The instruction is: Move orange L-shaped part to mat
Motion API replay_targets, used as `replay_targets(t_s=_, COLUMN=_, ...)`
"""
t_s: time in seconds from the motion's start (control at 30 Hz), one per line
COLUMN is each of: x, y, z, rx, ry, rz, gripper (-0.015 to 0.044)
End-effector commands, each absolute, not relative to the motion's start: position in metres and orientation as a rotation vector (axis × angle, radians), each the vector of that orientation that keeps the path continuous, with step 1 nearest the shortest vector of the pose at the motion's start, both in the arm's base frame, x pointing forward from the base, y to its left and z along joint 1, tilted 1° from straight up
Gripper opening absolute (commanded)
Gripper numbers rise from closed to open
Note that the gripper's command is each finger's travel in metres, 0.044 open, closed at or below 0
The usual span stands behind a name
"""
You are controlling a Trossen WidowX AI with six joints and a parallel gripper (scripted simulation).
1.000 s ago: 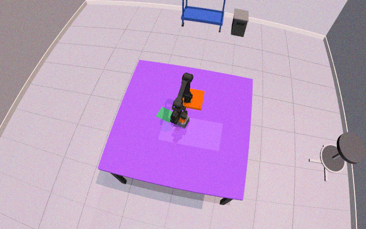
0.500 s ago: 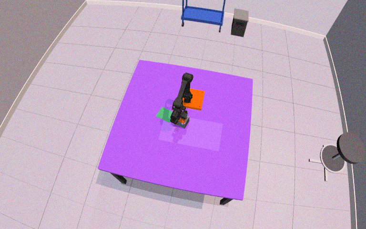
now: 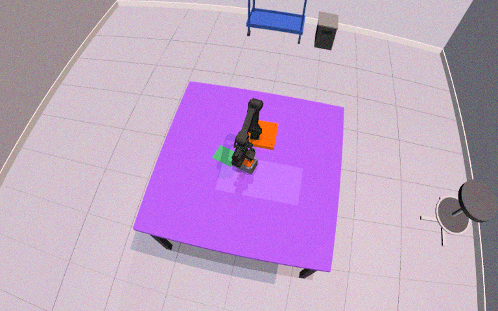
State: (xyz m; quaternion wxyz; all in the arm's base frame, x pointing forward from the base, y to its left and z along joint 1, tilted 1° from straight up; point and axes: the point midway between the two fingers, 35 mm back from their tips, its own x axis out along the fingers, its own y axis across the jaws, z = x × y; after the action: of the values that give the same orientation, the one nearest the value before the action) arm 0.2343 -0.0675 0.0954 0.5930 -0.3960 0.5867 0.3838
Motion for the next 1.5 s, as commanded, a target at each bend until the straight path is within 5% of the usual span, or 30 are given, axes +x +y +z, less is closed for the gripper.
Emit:
replay_targets(t_s=0.0, x=0.236, y=-0.068, z=0.104, rx=-0.931, ry=1.356, rz=0.884, gripper=0.0000)
replay_targets(t_s=1.47, x=0.234, y=-0.067, z=0.164, rx=-0.931, ry=1.357, rz=0.885, gripper=0.0000)
